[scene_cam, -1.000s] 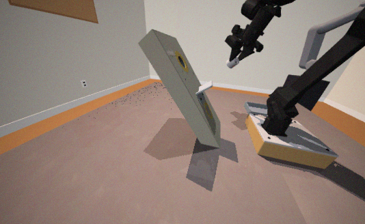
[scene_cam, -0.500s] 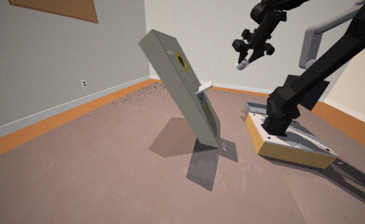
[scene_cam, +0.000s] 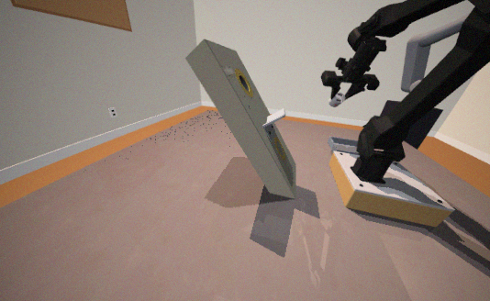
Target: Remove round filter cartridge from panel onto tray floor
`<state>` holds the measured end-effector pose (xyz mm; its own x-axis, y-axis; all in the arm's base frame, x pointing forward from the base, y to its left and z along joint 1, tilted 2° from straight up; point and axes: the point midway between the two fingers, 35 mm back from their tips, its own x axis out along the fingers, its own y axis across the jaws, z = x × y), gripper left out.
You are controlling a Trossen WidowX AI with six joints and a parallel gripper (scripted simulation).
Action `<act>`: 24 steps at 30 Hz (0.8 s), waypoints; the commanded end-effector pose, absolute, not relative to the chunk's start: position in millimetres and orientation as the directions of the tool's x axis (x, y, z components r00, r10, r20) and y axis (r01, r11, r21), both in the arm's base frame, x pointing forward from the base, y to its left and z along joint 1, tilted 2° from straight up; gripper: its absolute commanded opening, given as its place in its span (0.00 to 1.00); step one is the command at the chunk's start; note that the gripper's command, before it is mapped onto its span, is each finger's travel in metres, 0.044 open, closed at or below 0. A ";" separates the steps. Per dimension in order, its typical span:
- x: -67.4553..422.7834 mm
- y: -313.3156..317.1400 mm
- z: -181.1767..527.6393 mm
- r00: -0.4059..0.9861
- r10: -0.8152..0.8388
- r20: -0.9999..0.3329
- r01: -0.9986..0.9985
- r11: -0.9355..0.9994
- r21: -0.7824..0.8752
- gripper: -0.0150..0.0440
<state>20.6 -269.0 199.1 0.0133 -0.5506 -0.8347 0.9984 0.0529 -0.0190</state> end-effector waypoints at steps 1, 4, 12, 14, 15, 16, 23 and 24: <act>5.4 -271.1 185.2 -0.015 -0.550 -0.835 1.000 -0.001 -0.017 0.25; -8.1 -272.0 174.1 -0.040 -0.549 -0.835 0.999 -0.049 -0.015 0.25; -44.1 -268.7 144.1 -0.105 -0.541 -0.835 0.984 -0.175 -0.011 0.25; -52.9 -266.6 136.6 -0.122 -0.537 -0.835 0.978 -0.207 -0.009 0.25; -57.3 -265.4 132.8 -0.130 -0.535 -0.835 0.975 -0.222 -0.009 0.25; -61.6 -264.0 129.1 -0.138 -0.533 -0.835 0.971 -0.238 -0.008 0.25; -87.6 -252.5 105.6 -0.188 -0.518 -0.834 0.942 -0.334 -0.005 0.25; -88.3 -252.1 105.0 -0.189 -0.518 -0.834 0.942 -0.337 -0.004 0.25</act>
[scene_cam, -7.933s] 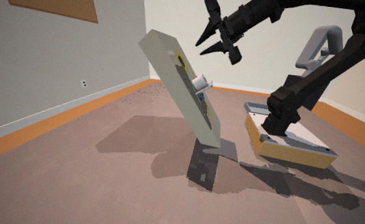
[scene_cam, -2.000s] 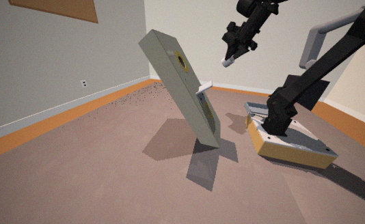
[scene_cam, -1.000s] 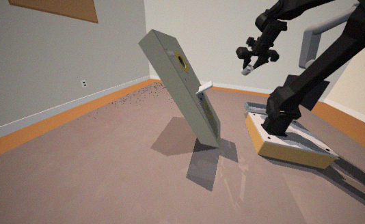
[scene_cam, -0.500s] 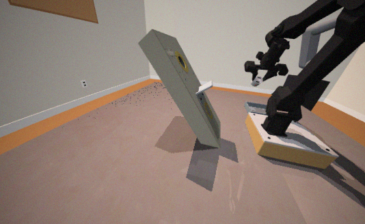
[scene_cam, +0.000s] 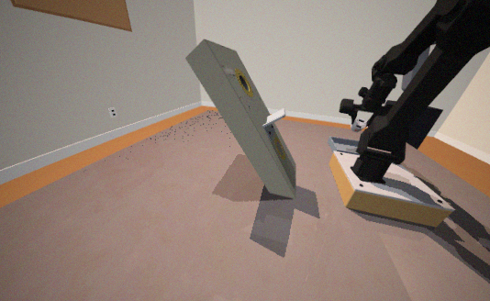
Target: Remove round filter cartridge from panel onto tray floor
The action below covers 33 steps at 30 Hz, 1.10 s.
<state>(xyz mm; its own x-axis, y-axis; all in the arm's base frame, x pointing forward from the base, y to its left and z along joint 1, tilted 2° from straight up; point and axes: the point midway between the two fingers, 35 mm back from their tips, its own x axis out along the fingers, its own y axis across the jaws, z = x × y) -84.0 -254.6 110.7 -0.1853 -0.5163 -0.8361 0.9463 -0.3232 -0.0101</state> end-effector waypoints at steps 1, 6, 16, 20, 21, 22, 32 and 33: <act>-88.4 -252.4 104.1 -0.189 -0.518 -0.834 0.942 -0.337 -0.004 0.25; -89.9 -256.6 82.1 -0.189 -0.518 -0.834 0.942 -0.337 -0.004 0.25; -89.8 -256.1 33.1 -0.189 -0.517 -0.835 0.942 -0.337 -0.004 0.25; -89.7 -255.5 30.0 -0.189 -0.517 -0.835 0.942 -0.337 -0.004 0.25; -90.4 -255.0 32.8 -0.193 -0.511 -0.838 0.940 -0.342 -0.008 0.30; -90.4 -255.0 32.8 -0.193 -0.511 -0.838 0.940 -0.342 -0.008 0.34; -90.4 -255.0 32.8 -0.193 -0.511 -0.838 0.940 -0.342 -0.008 0.79; -90.4 -255.0 32.8 -0.193 -0.511 -0.838 0.940 -0.342 -0.008 0.83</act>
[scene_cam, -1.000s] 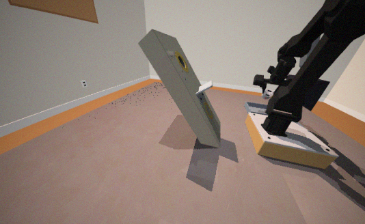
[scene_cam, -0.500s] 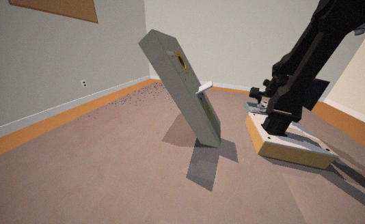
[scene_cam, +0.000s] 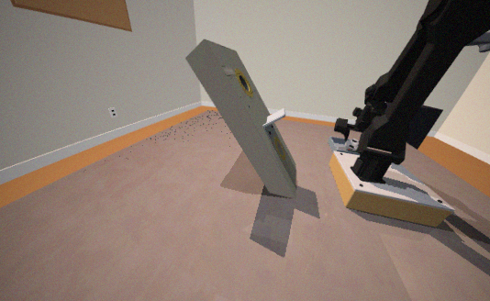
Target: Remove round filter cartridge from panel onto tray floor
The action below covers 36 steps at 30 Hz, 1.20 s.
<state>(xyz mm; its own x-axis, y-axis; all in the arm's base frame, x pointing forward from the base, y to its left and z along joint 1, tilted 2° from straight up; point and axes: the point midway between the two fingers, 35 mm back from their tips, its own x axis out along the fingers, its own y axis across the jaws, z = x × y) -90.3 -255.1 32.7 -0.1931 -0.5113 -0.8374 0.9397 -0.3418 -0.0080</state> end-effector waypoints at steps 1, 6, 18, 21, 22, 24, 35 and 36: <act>-90.4 -255.0 32.8 -0.193 -0.511 -0.838 0.940 -0.342 -0.008 0.88; -90.5 -255.3 35.0 -0.193 -0.511 -0.838 0.940 -0.342 -0.008 1.00; -90.8 -256.5 93.3 -0.197 -0.522 -0.830 0.940 -0.342 -0.008 1.00; -90.8 -256.5 93.3 -0.197 -0.522 -0.830 0.940 -0.342 -0.008 1.00; -90.8 -256.5 93.3 -0.197 -0.522 -0.830 0.940 -0.342 -0.008 1.00; -90.8 -256.5 93.3 -0.197 -0.522 -0.830 0.940 -0.342 -0.008 1.00; -90.8 -256.5 93.3 -0.197 -0.522 -0.830 0.940 -0.342 -0.008 1.00; -90.8 -256.5 93.3 -0.197 -0.522 -0.830 0.940 -0.342 -0.008 1.00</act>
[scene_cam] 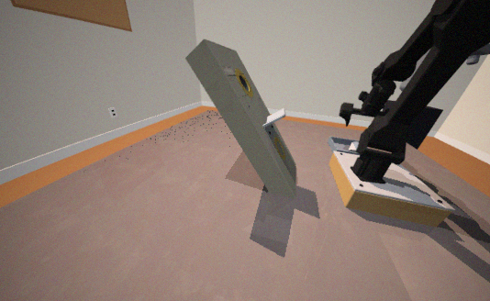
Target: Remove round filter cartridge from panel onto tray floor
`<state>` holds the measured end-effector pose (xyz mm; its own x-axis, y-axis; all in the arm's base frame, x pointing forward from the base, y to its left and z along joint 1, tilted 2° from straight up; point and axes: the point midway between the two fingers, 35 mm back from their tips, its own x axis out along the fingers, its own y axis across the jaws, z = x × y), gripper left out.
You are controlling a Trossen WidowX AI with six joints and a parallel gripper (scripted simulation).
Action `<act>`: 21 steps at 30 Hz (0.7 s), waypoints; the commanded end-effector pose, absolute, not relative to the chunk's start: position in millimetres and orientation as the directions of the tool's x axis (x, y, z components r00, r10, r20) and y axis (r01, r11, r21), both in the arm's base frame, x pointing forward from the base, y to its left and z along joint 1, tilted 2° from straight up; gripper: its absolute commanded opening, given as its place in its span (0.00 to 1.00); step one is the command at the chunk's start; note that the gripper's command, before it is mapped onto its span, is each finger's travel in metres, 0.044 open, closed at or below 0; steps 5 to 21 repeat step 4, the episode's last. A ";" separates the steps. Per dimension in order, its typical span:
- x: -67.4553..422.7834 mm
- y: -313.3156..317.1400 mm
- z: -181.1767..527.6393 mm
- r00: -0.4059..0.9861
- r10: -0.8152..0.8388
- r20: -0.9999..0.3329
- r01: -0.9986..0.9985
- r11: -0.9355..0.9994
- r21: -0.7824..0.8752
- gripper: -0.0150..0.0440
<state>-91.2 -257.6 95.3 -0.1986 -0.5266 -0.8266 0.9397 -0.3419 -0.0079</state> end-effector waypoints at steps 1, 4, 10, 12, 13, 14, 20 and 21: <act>-90.8 -256.5 93.3 -0.197 -0.522 -0.830 0.940 -0.342 -0.008 1.00; -90.8 -256.5 93.3 -0.197 -0.522 -0.830 0.940 -0.342 -0.008 1.00; -90.8 -256.5 93.3 -0.197 -0.522 -0.830 0.940 -0.342 -0.008 1.00; -90.8 -256.5 93.3 -0.197 -0.522 -0.830 0.940 -0.342 -0.008 1.00; -90.8 -256.5 93.3 -0.197 -0.522 -0.830 0.940 -0.342 -0.008 1.00; -90.8 -256.5 93.3 -0.197 -0.522 -0.830 0.940 -0.342 -0.008 1.00; -90.8 -256.5 93.3 -0.197 -0.522 -0.830 0.940 -0.342 -0.008 1.00; -90.8 -256.5 93.3 -0.197 -0.522 -0.830 0.940 -0.342 -0.008 1.00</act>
